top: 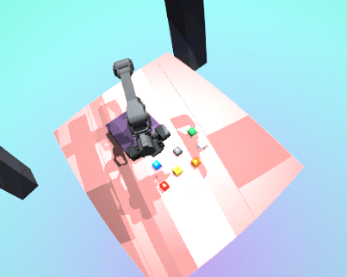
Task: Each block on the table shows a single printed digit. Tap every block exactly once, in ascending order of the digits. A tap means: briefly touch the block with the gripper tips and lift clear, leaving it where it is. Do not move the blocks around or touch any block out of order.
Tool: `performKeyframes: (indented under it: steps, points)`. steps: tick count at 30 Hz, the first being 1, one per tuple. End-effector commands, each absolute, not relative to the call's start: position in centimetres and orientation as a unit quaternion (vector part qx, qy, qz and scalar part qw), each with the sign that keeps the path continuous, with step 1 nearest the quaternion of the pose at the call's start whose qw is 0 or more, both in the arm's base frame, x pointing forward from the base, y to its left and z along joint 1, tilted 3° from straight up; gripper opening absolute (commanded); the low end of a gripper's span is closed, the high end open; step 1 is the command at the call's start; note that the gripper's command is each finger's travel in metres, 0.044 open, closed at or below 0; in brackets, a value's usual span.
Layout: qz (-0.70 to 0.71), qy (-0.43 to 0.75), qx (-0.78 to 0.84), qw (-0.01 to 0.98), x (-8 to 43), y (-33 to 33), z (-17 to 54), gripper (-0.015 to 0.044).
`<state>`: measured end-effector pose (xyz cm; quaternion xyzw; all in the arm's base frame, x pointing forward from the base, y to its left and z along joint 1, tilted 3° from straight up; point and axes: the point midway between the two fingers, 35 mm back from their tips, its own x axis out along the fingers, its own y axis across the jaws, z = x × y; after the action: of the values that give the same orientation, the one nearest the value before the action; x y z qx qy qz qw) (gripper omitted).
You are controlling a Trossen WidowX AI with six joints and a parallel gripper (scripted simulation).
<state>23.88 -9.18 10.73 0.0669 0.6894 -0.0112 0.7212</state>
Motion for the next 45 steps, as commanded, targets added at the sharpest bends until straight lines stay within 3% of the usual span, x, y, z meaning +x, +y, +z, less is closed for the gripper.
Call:
performKeyframes:
  steps: [1, 23, 33, 45]
  points:
    - [-0.004, 0.704, 0.035, 0.709, 24.3, -9.7, 10.3, 0.0400]
    - [-0.004, 0.704, 0.035, 0.709, 24.3, -9.5, 10.3, 0.0400]
    - [-0.001, 0.704, 0.038, 0.709, 25.9, 1.3, 10.9, 0.0400]
    - [-0.001, 0.704, 0.038, 0.709, 25.9, 1.5, 10.9, 0.0400]
